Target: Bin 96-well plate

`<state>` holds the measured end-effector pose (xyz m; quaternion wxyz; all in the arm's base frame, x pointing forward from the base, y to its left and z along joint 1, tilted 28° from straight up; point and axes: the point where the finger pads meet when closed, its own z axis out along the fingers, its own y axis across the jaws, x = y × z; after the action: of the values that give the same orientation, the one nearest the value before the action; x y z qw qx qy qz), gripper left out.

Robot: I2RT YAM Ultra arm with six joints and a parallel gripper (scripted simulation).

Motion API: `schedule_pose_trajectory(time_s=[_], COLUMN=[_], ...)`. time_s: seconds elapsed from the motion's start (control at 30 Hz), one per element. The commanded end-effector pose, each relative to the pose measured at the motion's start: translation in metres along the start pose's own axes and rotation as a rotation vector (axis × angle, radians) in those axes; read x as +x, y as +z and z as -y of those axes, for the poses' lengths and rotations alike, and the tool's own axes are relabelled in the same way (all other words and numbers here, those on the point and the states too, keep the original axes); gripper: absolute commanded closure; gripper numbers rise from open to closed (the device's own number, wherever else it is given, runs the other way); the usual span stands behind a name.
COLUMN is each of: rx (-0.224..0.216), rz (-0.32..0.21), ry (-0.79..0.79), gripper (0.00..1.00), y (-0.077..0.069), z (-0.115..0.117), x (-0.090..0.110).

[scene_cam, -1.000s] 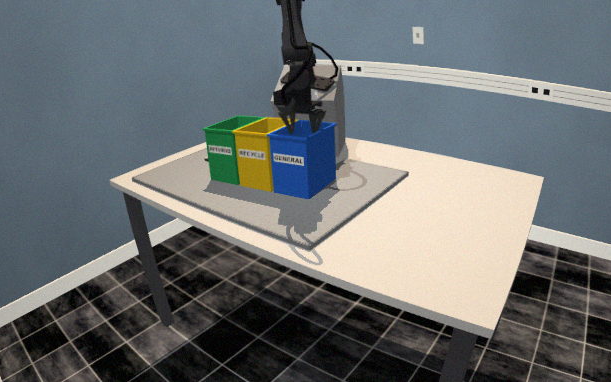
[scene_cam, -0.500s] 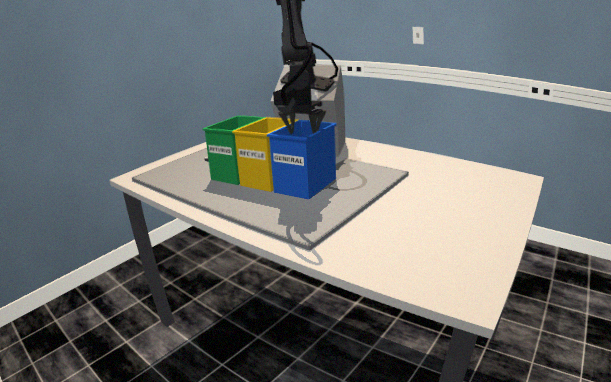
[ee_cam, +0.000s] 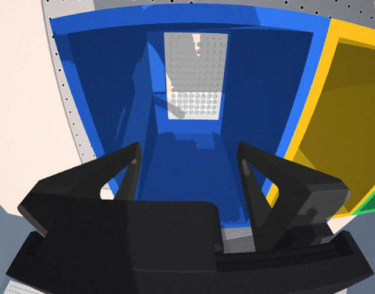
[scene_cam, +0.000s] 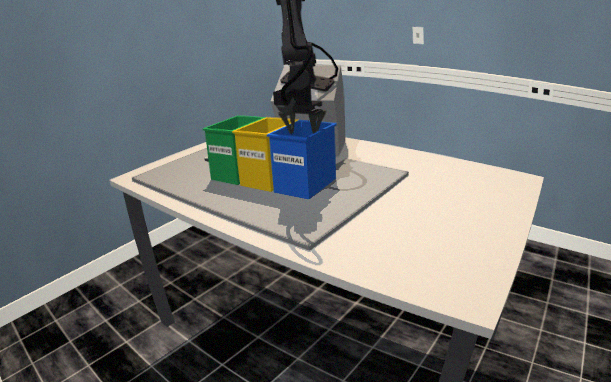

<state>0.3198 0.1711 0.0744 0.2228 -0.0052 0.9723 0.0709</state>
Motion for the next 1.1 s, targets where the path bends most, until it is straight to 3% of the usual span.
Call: schedule_pose_trajectory(time_s=[0.0,0.43,1.07], rx=[-0.030,-0.030,-0.024], rz=[0.056,0.056,0.050], ry=[0.007,0.007,0.001], gripper=[0.18,0.18,0.18], y=[-0.016,-0.016,-0.045], z=[-0.007,-0.007,-0.009], x=[-0.019,-0.019,-0.013])
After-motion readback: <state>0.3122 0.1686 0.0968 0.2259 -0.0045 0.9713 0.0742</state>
